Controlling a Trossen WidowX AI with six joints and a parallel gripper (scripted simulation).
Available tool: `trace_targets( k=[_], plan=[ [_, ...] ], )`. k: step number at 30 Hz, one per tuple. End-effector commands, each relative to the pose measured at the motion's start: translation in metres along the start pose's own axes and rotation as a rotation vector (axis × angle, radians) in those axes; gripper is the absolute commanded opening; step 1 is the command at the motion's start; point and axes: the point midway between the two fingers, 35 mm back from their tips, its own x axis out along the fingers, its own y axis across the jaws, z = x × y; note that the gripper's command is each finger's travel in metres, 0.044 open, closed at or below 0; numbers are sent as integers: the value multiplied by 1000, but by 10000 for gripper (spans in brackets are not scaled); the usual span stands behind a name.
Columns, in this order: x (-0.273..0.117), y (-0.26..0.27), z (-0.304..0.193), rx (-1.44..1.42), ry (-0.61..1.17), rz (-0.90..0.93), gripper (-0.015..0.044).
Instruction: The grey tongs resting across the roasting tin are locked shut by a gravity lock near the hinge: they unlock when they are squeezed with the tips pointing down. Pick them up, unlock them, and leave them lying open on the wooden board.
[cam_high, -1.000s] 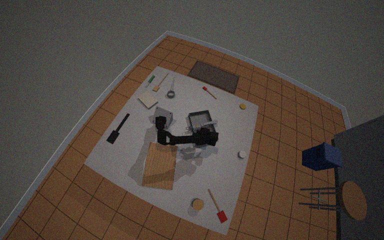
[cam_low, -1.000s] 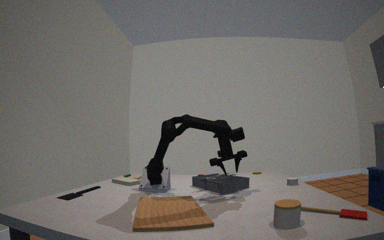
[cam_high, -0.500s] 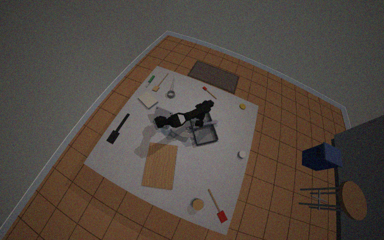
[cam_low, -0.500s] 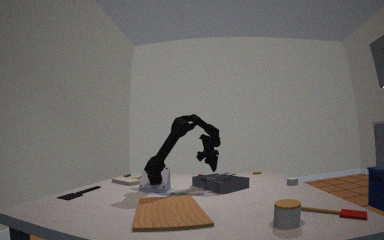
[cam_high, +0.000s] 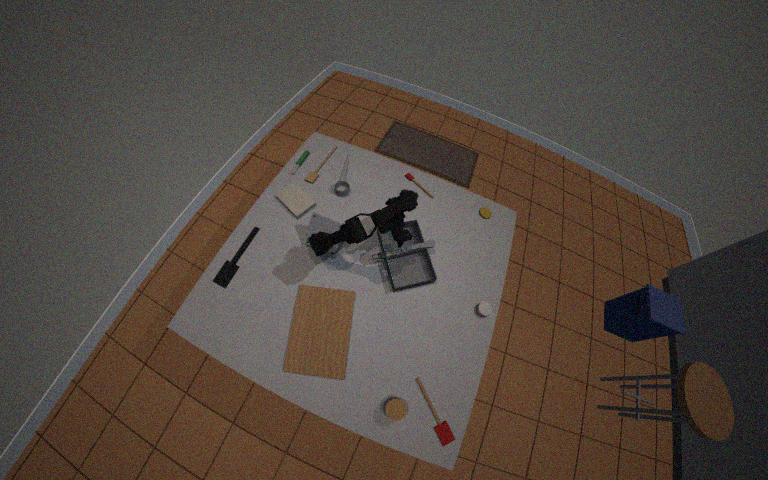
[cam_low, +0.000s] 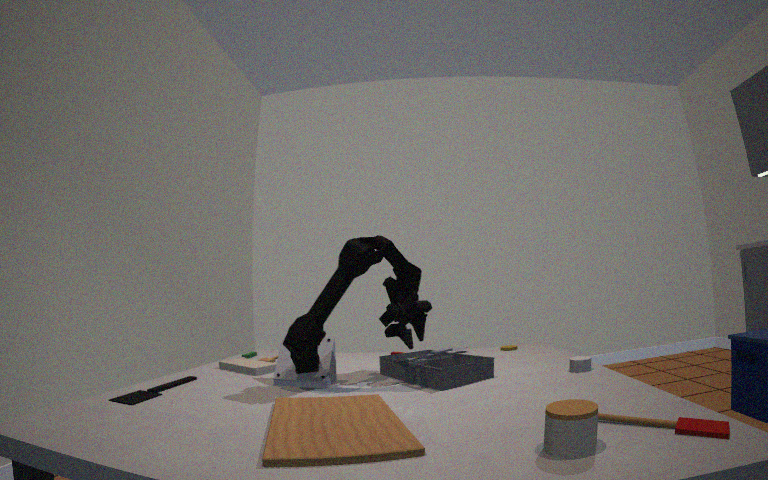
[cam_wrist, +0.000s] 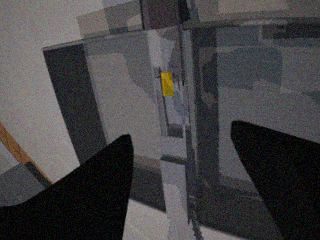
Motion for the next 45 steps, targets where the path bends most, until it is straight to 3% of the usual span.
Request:
trace_targets(
  k=[1,45],
  plan=[
    [1,2,-6,-5,1,5,260],
    [63,3,-9,-6,4,3,260]
  ],
)
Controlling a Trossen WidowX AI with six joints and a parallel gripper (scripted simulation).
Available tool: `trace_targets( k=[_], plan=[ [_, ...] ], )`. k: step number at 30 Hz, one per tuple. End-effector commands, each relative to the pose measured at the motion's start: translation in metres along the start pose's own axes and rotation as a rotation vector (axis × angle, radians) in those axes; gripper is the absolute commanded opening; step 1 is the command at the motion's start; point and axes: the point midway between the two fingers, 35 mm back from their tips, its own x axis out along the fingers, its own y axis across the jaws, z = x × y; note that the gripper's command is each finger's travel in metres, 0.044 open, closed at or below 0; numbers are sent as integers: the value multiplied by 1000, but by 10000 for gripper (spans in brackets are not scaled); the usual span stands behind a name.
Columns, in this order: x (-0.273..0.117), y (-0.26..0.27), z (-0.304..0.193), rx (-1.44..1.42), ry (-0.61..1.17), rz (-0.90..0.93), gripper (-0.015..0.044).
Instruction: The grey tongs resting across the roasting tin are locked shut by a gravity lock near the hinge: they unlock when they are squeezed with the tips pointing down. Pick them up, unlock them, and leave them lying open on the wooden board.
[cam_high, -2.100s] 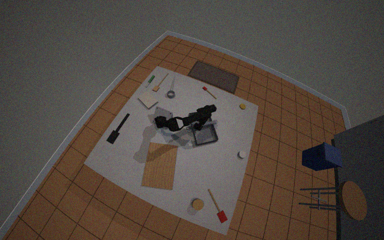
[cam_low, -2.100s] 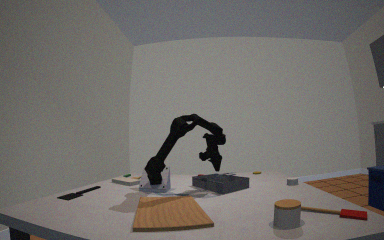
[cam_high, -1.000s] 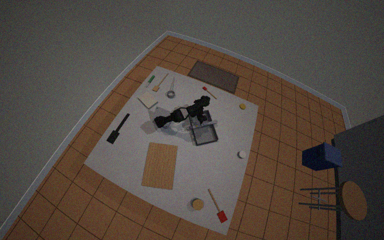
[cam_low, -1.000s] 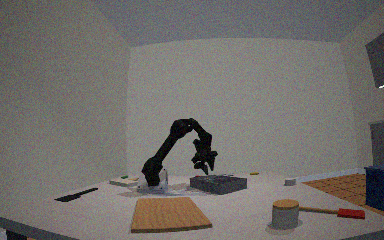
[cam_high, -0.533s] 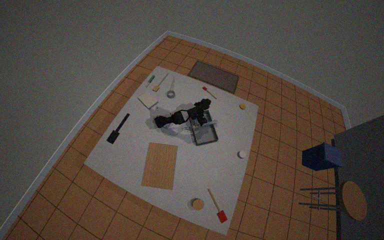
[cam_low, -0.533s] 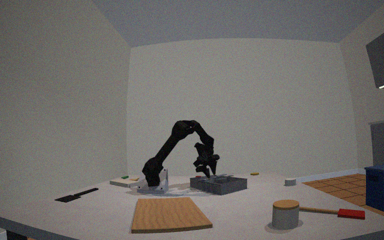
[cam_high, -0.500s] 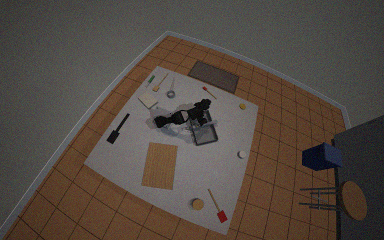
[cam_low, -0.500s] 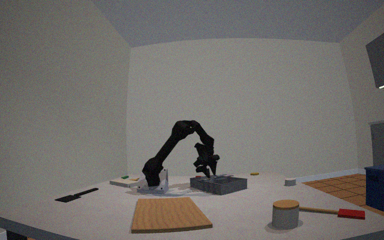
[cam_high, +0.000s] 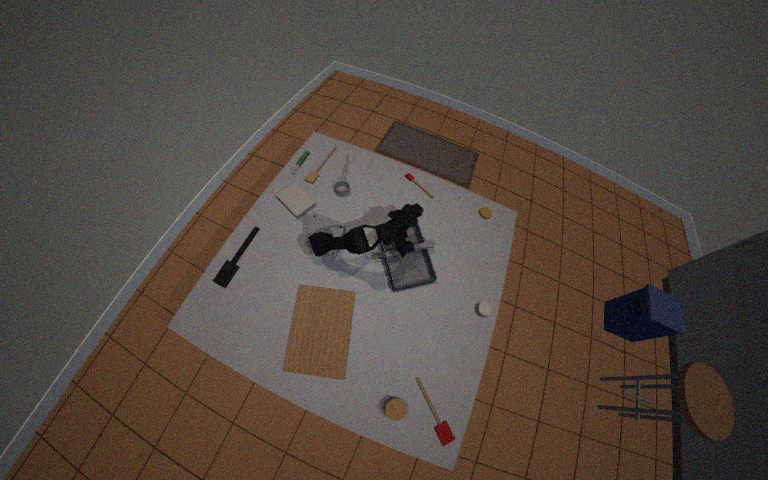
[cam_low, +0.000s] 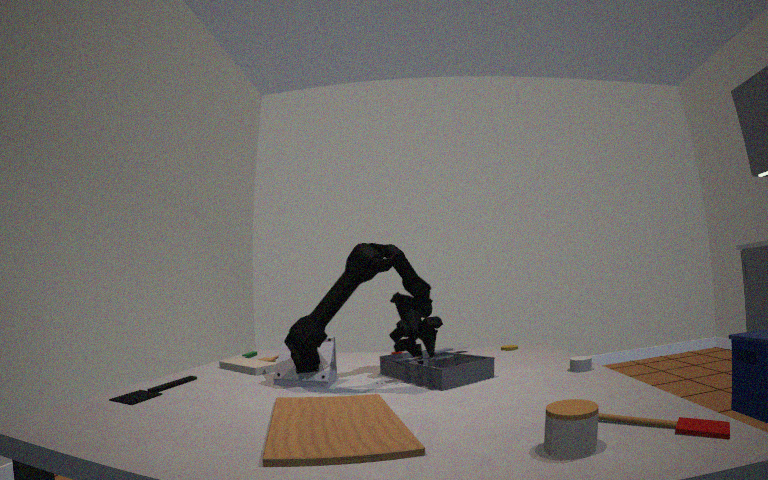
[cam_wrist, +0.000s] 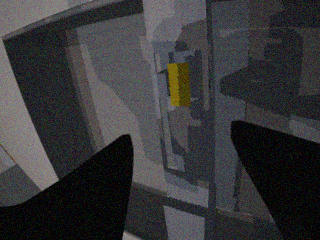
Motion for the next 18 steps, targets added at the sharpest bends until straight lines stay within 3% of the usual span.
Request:
trace_targets(
  k=[1,15,18],
  plan=[
    [8,0,3,-10,-6,6,260],
    [26,1,6,-9,-13,13,260],
    [23,1,3,1,-8,7,181]
  ],
)
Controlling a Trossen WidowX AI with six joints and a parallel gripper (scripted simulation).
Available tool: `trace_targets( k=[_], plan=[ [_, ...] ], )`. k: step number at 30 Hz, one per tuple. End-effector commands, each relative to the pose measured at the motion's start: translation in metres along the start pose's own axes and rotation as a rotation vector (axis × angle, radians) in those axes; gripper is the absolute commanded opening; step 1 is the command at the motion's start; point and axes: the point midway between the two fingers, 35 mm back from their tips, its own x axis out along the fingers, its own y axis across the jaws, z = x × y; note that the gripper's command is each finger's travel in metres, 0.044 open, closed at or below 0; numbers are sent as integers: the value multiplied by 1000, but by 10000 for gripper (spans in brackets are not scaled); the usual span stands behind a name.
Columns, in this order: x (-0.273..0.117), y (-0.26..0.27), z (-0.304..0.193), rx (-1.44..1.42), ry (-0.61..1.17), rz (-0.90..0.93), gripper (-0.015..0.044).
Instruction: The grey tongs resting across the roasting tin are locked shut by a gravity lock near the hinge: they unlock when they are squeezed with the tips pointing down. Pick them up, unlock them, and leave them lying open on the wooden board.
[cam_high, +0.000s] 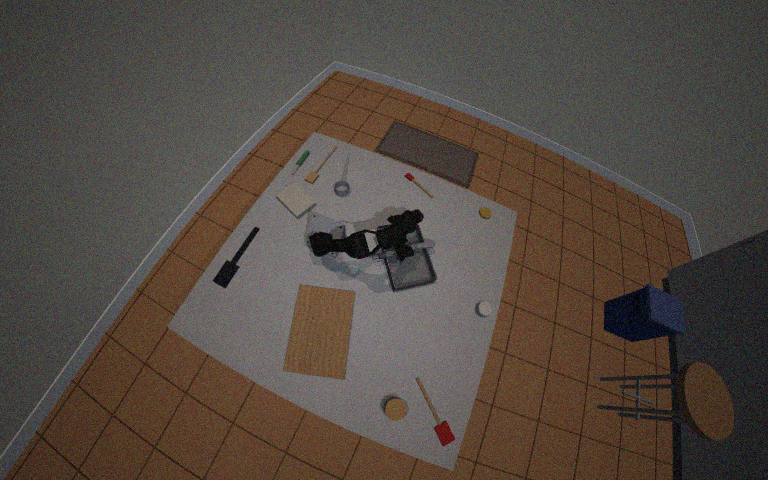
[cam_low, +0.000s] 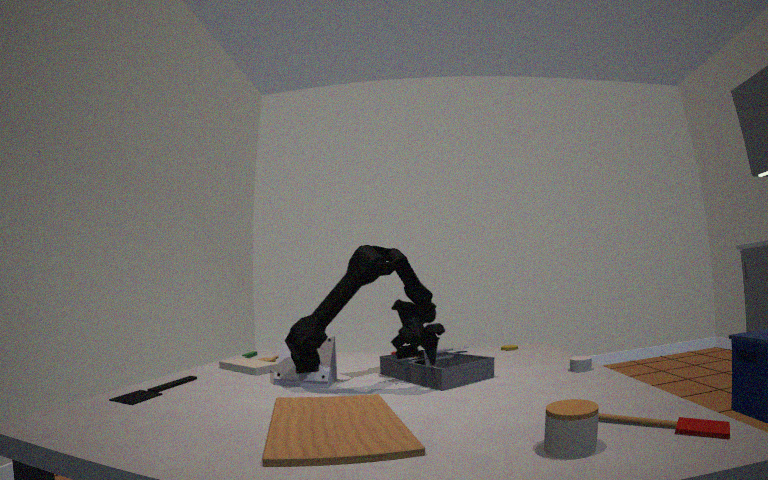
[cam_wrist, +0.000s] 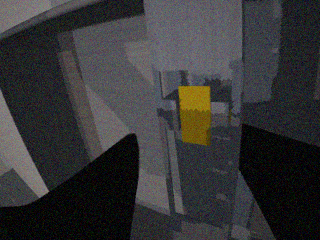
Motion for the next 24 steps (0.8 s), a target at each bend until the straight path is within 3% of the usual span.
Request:
trace_targets(
  k=[1,3,13,20,24],
  plan=[
    [0,0,0,0,0,0,155],
    [0,0,0,0,0,0,103],
    [0,0,0,0,0,0,36],
    [-6,3,-1,-1,1,-1,-148],
    [-37,20,-3,-6,2,-2,-150]
  ],
)
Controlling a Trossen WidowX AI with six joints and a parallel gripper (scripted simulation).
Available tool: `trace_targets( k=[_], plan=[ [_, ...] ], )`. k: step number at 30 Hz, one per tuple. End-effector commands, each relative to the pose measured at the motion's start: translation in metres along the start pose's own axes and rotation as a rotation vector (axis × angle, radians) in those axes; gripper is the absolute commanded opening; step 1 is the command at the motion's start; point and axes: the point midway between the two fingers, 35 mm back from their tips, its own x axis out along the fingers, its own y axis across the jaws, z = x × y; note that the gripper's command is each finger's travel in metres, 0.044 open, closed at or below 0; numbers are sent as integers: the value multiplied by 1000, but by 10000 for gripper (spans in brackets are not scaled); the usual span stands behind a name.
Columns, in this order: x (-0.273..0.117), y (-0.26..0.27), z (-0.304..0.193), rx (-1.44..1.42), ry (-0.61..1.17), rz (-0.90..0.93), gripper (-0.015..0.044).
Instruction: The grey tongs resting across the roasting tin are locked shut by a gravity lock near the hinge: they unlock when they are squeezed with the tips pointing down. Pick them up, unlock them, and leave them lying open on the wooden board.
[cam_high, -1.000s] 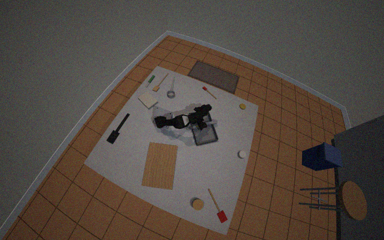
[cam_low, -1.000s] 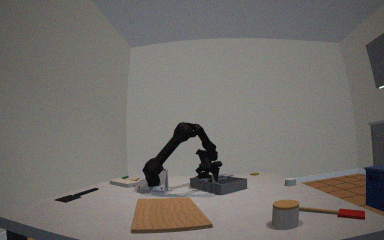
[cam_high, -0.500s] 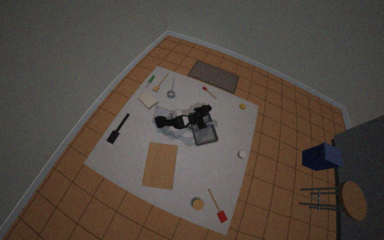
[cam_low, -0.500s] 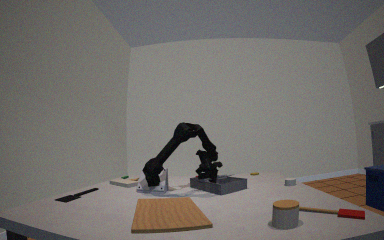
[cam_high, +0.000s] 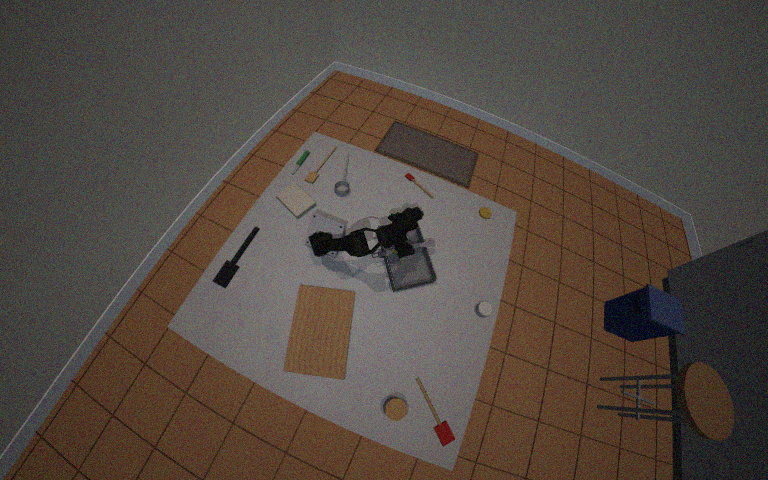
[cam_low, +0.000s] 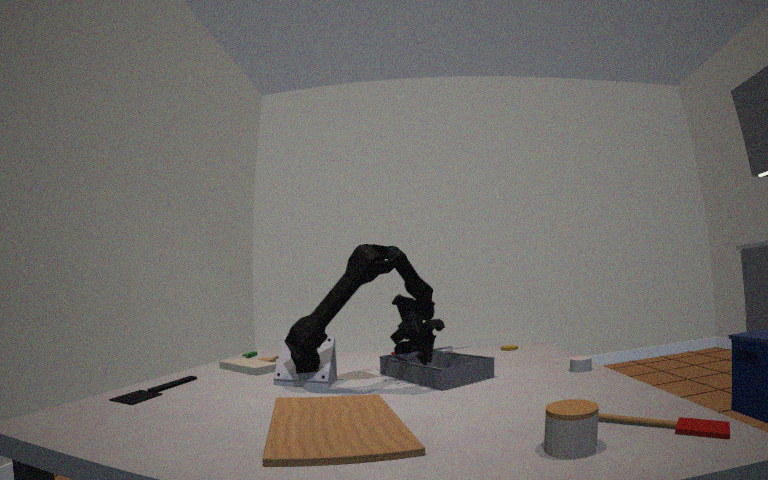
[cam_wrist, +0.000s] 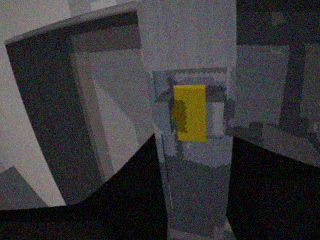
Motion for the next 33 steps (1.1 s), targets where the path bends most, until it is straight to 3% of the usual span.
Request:
trace_targets(
  k=[1,4,16,30,33],
  plan=[
    [-35,19,-4,13,16,3,-150],
    [-55,30,-2,11,13,6,-150],
    [-54,30,0,11,5,-26,-150],
    [-53,24,10,7,8,-491,-150],
    [-54,24,9,7,14,-514,-150]
  ],
)
